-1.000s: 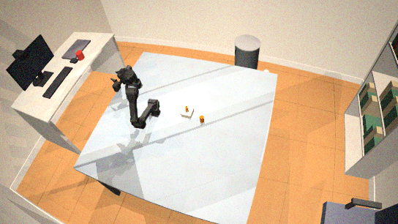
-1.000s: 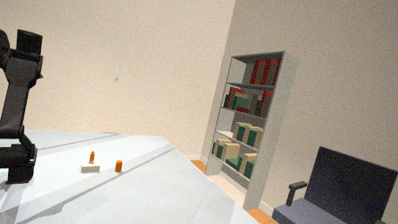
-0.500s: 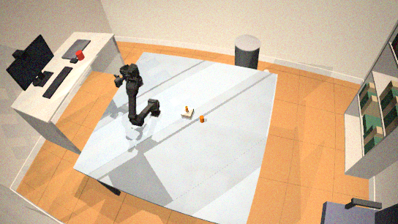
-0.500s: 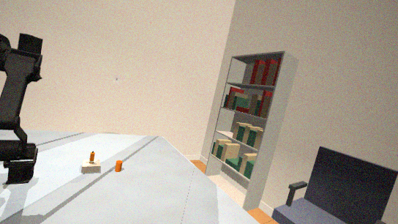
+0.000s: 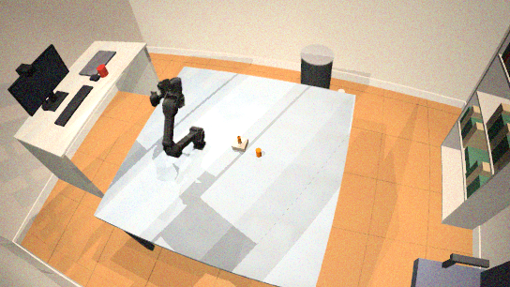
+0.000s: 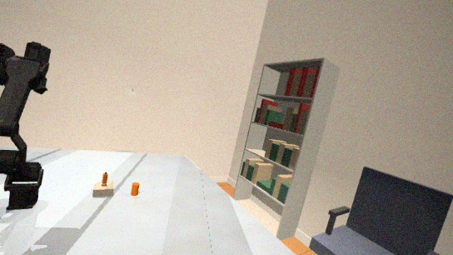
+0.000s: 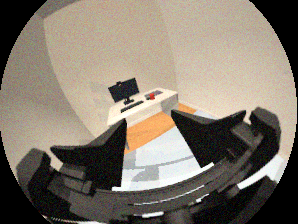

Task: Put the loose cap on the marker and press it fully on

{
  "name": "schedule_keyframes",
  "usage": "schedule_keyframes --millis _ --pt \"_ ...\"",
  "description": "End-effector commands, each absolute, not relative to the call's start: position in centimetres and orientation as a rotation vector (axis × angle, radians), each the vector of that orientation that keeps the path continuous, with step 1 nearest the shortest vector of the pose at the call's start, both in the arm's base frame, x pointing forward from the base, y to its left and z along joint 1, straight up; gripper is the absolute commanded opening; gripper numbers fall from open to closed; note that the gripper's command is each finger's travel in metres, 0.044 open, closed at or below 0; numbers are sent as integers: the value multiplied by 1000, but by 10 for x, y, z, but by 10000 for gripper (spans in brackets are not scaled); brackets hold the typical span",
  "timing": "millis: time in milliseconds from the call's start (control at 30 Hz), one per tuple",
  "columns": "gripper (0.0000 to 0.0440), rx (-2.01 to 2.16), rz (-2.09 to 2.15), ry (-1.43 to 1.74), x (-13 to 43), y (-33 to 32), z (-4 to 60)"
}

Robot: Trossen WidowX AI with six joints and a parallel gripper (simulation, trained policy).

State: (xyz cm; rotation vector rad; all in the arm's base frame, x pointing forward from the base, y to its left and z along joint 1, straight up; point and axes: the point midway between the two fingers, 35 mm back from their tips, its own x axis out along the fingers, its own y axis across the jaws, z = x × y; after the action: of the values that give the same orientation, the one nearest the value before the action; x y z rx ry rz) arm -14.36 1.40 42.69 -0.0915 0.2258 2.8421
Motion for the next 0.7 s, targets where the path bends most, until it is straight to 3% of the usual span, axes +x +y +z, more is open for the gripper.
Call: schedule_keyframes --millis 0,667 --pt "316 -118 2805 255 -142 28 422" --pt "314 -232 2660 380 -132 80 399"
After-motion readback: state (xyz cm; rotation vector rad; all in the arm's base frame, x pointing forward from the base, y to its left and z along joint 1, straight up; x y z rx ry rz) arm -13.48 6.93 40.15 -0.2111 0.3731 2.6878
